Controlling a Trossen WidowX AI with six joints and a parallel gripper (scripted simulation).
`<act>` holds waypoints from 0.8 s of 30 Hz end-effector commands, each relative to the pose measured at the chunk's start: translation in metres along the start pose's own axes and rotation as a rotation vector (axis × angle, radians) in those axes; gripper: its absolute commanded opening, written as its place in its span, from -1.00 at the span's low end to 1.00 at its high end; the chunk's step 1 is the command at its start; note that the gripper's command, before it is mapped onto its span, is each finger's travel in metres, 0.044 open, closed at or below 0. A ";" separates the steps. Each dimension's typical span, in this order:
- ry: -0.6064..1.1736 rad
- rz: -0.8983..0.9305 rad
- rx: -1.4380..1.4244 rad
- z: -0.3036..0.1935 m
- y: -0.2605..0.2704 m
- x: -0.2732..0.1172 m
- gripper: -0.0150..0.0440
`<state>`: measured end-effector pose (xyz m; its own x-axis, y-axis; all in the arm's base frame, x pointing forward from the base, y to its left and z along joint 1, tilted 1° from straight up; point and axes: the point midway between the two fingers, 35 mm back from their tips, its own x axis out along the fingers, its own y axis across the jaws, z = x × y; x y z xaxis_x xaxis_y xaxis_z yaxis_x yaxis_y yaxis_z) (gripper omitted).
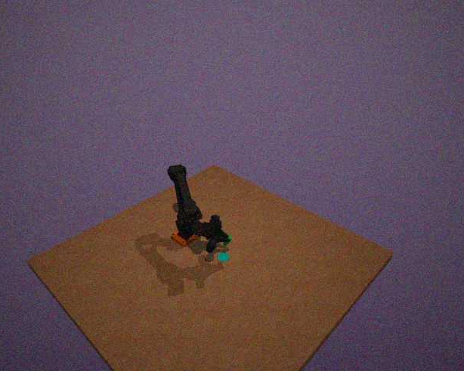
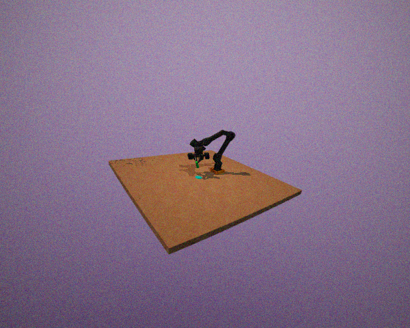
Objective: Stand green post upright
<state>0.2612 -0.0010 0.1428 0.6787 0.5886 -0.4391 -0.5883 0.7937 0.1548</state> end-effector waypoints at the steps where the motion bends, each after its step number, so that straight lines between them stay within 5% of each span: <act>1: -0.030 0.004 -0.015 0.000 0.001 -0.002 -0.42; 24: -0.171 0.011 -0.072 -0.002 0.006 -0.014 -0.42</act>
<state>0.2498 -0.0050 0.1467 0.7295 0.6141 -0.3013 -0.6144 0.7818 0.1059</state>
